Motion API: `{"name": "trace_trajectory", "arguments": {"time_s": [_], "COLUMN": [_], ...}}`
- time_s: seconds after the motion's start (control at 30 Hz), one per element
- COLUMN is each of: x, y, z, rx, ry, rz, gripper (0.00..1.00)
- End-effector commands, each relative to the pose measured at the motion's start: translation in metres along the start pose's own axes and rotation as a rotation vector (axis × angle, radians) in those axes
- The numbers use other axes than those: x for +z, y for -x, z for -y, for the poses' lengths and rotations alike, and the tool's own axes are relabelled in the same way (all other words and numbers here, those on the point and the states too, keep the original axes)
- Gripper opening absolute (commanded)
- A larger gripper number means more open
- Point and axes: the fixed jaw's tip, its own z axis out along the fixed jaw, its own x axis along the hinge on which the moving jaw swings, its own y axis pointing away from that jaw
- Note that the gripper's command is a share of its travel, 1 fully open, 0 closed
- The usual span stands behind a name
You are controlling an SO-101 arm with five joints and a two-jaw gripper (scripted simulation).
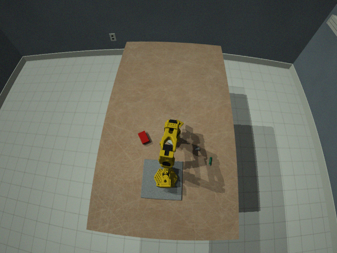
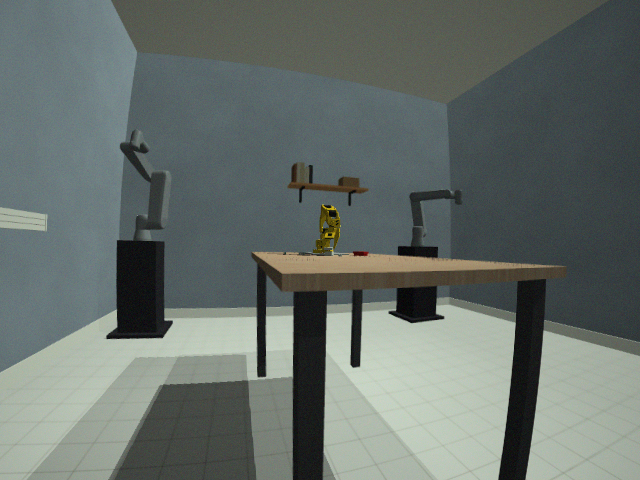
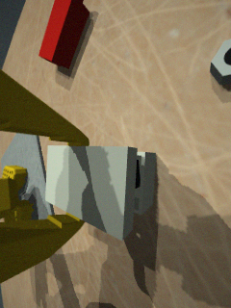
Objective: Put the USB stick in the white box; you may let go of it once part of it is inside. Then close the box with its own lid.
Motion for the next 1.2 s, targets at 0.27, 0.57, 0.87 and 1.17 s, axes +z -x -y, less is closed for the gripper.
{"name": "trace_trajectory", "arguments": {"time_s": [0.27,0.57,0.87,1.17], "x": [-0.0053,-0.0052,-0.0051,-0.0051], "y": [0.003,0.0017,0.0005,0.0002], "z": [-0.0001,0.0005,0.0011,0.0012], "rx": [0.014,0.015,0.015,0.015], "ry": [0.009,0.006,0.002,0.002], "rz": [0.021,0.012,0.003,0.001], "gripper": [0.22,0.22,0.22,0.22]}}
